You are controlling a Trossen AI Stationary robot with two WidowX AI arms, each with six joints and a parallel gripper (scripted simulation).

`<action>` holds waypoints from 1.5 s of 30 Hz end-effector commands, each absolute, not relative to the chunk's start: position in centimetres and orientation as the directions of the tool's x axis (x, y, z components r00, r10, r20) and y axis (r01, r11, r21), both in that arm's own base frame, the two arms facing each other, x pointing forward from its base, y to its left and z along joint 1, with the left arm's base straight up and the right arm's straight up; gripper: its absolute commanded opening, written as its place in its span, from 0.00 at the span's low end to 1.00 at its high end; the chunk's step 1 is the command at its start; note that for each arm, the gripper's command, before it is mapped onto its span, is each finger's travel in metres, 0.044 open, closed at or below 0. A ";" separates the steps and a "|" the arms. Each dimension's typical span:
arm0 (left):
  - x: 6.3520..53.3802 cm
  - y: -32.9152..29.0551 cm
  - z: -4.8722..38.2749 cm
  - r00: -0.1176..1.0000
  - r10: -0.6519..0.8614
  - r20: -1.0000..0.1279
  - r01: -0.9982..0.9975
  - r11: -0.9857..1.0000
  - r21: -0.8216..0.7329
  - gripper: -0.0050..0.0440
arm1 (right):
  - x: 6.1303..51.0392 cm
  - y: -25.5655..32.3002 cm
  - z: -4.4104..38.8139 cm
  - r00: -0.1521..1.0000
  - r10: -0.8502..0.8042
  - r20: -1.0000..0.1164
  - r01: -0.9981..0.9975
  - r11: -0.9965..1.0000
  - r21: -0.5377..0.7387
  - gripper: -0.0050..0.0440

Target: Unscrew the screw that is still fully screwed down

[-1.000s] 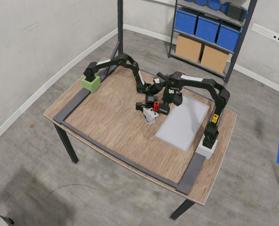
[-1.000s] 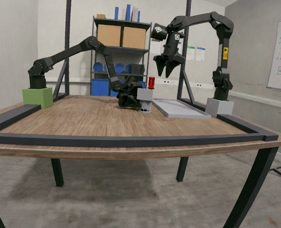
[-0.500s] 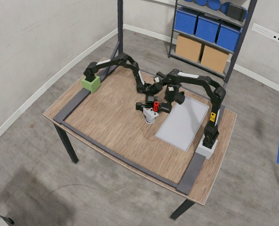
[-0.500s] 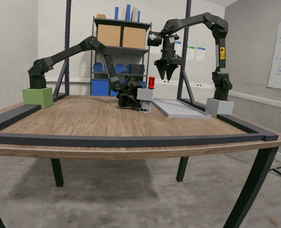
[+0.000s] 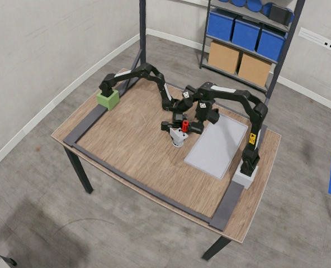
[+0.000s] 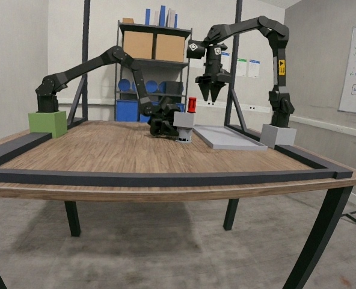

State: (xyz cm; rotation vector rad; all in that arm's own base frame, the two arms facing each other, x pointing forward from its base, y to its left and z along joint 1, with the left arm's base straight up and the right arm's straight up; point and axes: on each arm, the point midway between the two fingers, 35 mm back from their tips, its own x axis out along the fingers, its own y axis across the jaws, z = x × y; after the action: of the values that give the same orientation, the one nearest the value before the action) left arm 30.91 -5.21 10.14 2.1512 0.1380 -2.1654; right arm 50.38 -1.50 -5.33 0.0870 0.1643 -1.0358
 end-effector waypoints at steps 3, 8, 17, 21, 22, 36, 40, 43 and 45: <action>31.1 -5.2 9.5 0.003 -0.001 -1.000 0.132 -0.991 0.001 0.71 | 51.0 -1.6 -3.9 0.500 -0.850 -0.165 0.864 0.503 0.028 0.60; 31.2 -5.2 8.6 0.003 -0.001 -1.000 0.132 -0.991 0.001 0.71 | 51.0 -1.6 -3.9 0.500 -0.850 -0.165 0.864 0.503 0.028 0.60; 31.1 -5.2 8.0 0.003 -0.001 -1.000 0.132 -0.991 0.001 0.71 | 51.0 -1.6 -3.9 0.500 -0.850 -0.165 0.864 0.503 0.028 0.60; 31.1 -5.2 7.3 0.003 -0.001 -1.000 0.132 -0.991 0.001 0.71 | 51.0 -1.6 -3.9 0.500 -0.850 -0.165 0.864 0.503 0.028 0.60; 31.1 -5.2 7.1 0.003 -0.001 -1.000 0.132 -0.991 0.001 0.71 | 51.0 -1.6 -3.9 0.500 -0.850 -0.165 0.864 0.503 0.028 0.60; 31.4 -5.2 7.1 0.024 -0.004 -1.000 0.129 -0.992 0.007 0.71 | 51.0 -1.6 -3.9 0.500 -0.850 -0.165 0.864 0.503 0.028 0.60; 31.4 -5.2 7.1 0.024 -0.004 -1.000 0.129 -0.992 0.007 0.71 | 51.0 -1.6 -3.9 0.500 -0.850 -0.165 0.864 0.503 0.028 0.60; 31.4 -5.2 7.1 0.024 -0.004 -1.000 0.129 -0.992 0.007 0.71 | 51.0 -1.6 -3.9 0.500 -0.850 -0.165 0.864 0.503 0.028 0.60; 31.4 -5.2 7.1 0.024 -0.004 -1.000 0.129 -0.992 0.007 0.71 | 51.0 -1.6 -3.9 0.500 -0.850 -0.165 0.864 0.503 0.028 0.60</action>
State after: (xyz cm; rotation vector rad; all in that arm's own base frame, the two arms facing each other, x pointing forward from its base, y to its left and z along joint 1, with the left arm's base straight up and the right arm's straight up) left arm 30.90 -5.20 6.32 2.1498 0.1384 -2.1670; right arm 50.38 -1.50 -5.33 0.0870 0.1643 -1.0358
